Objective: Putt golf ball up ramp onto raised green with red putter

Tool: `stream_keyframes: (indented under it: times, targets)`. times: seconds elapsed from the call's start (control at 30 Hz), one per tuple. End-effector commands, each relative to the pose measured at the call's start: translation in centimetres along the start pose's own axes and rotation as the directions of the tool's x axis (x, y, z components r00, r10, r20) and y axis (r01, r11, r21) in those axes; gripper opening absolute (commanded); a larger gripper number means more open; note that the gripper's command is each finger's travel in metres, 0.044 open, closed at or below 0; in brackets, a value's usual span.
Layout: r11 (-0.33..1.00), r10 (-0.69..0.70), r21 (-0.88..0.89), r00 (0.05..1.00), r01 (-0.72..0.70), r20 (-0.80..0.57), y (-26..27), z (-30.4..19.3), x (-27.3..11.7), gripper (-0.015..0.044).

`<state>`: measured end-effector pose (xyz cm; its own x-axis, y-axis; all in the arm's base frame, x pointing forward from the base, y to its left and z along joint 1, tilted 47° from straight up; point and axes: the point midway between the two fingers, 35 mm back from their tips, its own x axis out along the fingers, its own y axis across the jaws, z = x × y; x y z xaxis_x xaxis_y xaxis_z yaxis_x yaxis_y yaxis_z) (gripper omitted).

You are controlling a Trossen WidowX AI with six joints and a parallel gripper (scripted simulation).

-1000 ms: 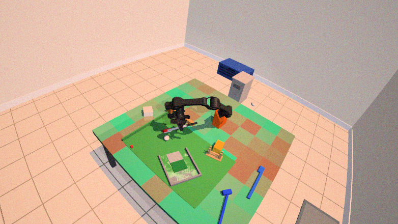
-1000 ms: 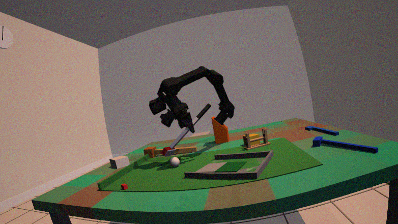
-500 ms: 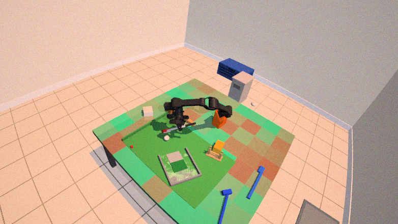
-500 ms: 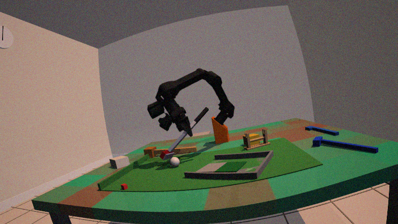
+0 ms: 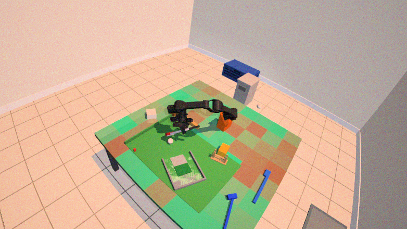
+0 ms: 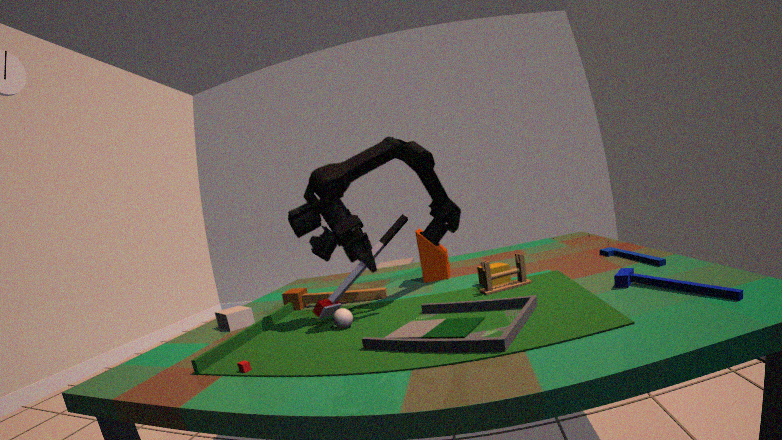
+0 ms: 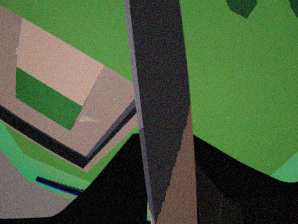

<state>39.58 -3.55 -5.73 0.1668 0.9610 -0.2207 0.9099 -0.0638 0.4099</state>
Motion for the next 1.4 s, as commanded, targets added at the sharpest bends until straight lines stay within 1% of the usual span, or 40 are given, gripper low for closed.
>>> stream_keyframes:
  times: [0.0,0.37,0.67,0.93,1.2,1.37]
  targets:
    - [1.0,0.0,0.0,1.0,0.0,0.0,0.0,0.0,0.0,0.0]
    - [0.999,0.006,0.05,1.0,-0.006,0.01,-2.0,2.8,-2.1,0.0]
    - [0.998,0.008,0.062,1.0,-0.009,0.012,-1.7,2.5,-1.5,0.0]
    - [0.999,0.008,0.042,0.999,-0.01,0.046,3.1,-1.9,2.8,0.0]
    - [1.0,0.011,0.013,1.0,-0.011,-0.002,6.6,-8.6,7.5,0.0]
    - [1.0,0.01,0.01,1.0,-0.01,-0.01,6.9,-9.3,7.9,0.0]
